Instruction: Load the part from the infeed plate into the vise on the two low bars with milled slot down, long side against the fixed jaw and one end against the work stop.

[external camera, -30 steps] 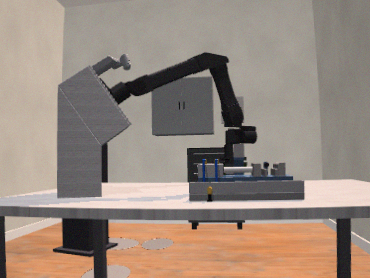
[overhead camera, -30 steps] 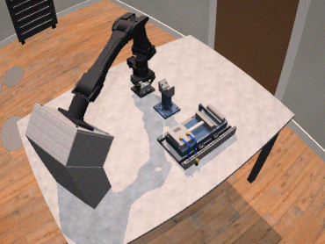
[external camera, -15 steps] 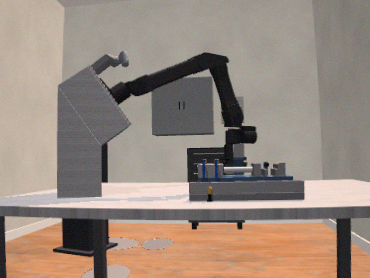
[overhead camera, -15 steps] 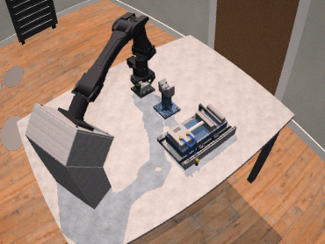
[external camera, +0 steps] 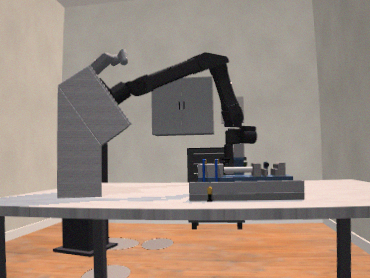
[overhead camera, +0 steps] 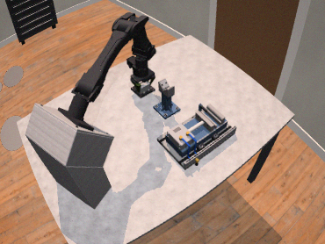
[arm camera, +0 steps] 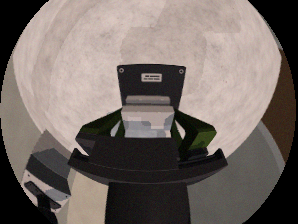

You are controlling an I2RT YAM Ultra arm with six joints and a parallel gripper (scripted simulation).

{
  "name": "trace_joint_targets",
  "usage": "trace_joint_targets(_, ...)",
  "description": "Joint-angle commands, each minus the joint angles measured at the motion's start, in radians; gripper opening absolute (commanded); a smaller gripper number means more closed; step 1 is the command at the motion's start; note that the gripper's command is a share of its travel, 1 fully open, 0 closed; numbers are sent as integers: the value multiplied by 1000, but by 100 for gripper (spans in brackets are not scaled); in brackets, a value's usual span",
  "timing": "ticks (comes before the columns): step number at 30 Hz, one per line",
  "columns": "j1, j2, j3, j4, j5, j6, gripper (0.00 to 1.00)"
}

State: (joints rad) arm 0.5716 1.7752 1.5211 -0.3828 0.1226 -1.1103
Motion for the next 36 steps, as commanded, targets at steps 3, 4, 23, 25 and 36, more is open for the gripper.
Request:
trace_joint_targets(3,12,-60,-23,-29,-9,3,0)
trace_joint_targets(4,13,-64,-25,-32,-8,4,0)
trace_joint_targets(23,30,-201,-65,-122,16,17,0)
trace_joint_targets(25,33,-222,-69,-138,18,19,0)
trace_joint_targets(36,51,-324,-61,-229,33,29,0)
